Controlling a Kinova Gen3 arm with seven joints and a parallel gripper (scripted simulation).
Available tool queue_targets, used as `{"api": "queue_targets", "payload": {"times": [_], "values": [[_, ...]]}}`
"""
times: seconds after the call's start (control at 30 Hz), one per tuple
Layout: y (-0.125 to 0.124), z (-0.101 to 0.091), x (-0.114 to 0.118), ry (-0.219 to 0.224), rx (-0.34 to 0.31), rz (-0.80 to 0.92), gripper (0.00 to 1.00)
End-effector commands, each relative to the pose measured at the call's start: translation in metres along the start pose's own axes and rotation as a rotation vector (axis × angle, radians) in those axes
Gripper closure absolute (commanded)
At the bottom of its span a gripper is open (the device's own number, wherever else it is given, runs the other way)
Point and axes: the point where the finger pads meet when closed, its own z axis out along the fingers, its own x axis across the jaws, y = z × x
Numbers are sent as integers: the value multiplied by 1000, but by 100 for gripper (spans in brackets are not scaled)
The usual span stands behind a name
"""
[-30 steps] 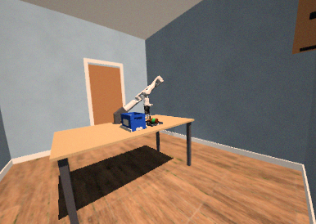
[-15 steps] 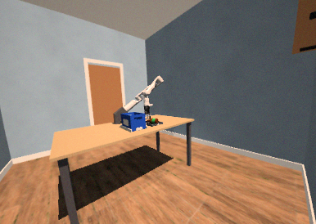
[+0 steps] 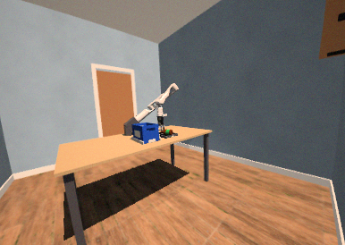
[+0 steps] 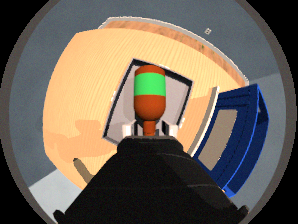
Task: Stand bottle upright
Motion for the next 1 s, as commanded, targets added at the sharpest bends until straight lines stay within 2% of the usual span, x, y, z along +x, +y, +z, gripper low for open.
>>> {"api": "queue_targets", "payload": {"times": [0.0,0.97], "values": [[1,2,0,-2,-2,1,0],[1,29,0,-2,-2,1,0]]}}
